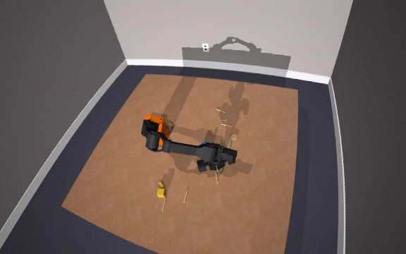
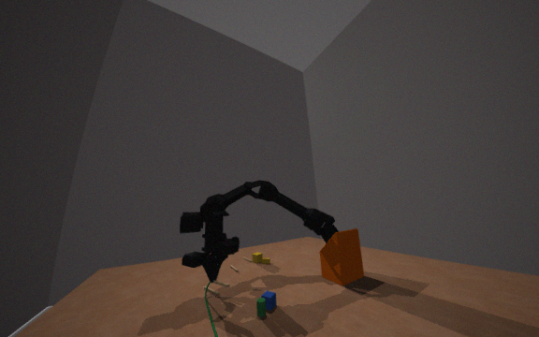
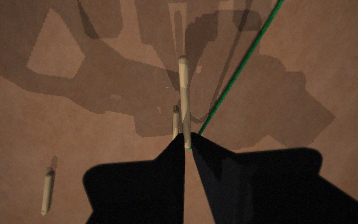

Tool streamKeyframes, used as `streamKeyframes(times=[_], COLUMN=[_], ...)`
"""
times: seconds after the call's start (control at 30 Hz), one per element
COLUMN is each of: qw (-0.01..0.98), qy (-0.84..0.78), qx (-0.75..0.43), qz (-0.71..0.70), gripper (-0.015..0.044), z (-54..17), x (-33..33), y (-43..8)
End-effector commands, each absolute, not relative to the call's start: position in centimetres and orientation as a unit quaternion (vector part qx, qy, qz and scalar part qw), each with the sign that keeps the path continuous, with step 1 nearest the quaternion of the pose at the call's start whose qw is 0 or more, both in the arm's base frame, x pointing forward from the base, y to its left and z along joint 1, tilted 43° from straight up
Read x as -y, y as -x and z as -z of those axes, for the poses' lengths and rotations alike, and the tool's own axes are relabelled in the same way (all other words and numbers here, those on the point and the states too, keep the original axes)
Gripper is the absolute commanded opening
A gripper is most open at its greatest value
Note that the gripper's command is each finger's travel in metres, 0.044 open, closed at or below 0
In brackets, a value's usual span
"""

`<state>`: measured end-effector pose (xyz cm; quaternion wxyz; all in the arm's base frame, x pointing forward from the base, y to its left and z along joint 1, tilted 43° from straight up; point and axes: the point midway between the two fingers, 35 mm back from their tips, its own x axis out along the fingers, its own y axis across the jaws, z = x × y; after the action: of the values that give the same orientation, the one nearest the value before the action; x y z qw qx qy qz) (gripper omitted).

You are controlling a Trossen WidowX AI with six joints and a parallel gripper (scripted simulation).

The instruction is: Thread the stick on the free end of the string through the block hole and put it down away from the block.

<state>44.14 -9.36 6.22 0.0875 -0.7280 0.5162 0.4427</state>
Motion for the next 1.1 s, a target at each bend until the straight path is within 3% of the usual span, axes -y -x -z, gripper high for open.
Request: streamKeyframes(times=[0.0, 1.07], qw=[0.086, 0.085], qy=[0.729, 0.728], qx=[-0.515, -0.516], qz=[-0.443, -0.444], gripper=[0.0, 0.0], z=[-6.0, -4.3], x=[9.7, 11.2], y=[-43.7, -41.1])
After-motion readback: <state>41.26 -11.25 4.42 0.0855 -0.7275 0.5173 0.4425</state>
